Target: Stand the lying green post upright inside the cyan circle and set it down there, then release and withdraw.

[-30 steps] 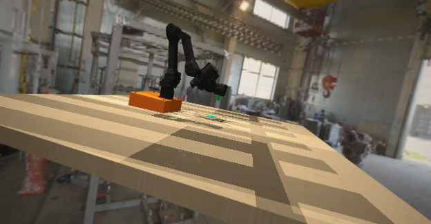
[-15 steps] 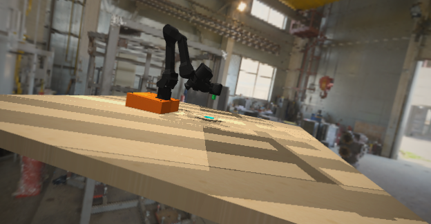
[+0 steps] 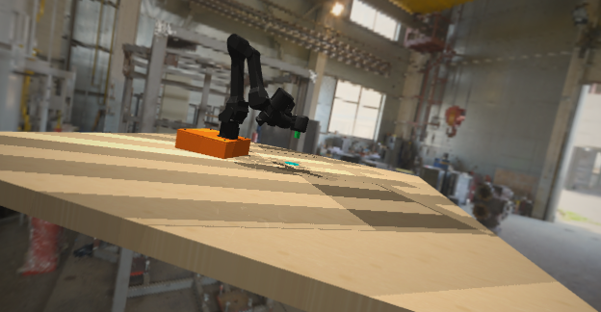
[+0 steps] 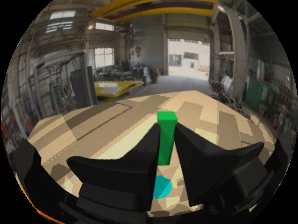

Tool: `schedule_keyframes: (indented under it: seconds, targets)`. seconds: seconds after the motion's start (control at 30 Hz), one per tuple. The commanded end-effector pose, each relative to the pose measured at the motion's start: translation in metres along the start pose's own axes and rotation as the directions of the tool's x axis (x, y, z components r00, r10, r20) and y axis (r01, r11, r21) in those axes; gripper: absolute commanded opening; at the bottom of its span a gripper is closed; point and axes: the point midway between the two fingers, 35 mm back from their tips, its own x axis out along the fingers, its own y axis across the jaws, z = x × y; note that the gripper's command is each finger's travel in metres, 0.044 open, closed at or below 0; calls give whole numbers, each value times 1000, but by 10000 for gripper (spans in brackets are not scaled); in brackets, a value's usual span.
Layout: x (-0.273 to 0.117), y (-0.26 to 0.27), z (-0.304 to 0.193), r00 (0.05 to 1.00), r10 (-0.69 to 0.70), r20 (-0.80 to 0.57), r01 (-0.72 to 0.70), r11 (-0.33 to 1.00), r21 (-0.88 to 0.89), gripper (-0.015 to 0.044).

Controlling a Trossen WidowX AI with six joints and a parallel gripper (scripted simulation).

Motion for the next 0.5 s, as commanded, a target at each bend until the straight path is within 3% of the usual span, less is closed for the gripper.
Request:
schedule_keyframes:
  seconds: [0.0,0.47]
  targets:
    - [0,1,1,1000,3,4,-3,1000,1,23]
    - [2,-4,-15,1000,3,3,-3,1000,1,23]
